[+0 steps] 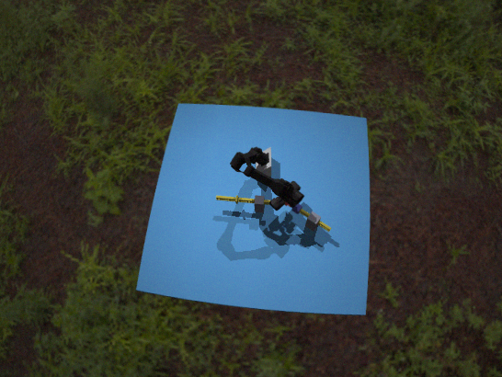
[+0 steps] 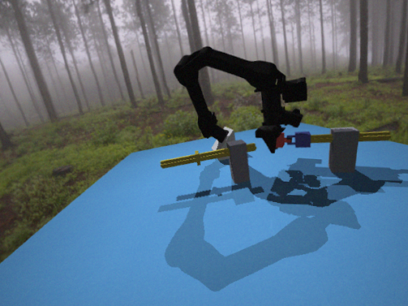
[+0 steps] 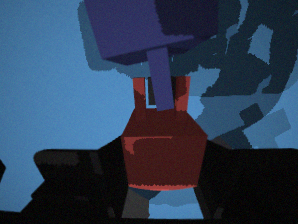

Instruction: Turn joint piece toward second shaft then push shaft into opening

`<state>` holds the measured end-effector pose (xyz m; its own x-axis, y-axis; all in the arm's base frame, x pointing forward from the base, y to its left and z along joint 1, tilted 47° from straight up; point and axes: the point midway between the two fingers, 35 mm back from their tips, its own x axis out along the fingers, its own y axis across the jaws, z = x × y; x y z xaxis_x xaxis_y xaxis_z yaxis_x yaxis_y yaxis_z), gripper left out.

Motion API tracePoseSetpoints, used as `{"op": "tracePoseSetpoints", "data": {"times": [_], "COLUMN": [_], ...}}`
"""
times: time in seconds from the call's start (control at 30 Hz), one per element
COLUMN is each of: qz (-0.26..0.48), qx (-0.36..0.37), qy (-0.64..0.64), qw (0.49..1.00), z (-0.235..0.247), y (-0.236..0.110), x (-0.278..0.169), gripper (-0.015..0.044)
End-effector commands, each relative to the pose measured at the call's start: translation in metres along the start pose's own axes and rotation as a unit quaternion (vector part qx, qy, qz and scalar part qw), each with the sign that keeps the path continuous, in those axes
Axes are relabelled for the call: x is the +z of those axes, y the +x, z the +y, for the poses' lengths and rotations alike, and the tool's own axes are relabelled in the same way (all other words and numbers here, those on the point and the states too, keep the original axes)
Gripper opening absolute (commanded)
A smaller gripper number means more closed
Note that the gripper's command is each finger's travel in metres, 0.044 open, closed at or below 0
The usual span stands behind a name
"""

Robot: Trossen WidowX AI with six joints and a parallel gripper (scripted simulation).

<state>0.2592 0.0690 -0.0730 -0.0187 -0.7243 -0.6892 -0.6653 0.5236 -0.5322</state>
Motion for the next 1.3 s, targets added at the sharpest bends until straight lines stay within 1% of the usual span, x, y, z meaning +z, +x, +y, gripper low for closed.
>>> {"op": "tracePoseSetpoints", "data": {"times": [0.0,0.63,1.27], "qz": [0.0,0.001,0.002], "qx": [0.0,0.0,0.0], "qy": [-0.037,-0.175,-0.307], "qw": [0.999,0.985,0.952], "z": [-0.004,-0.016,-0.028], "y": [0.0,0.0,0.0], "x": [0.0,0.003,0.009], "gripper": [0.0,0.0,0.0]}}
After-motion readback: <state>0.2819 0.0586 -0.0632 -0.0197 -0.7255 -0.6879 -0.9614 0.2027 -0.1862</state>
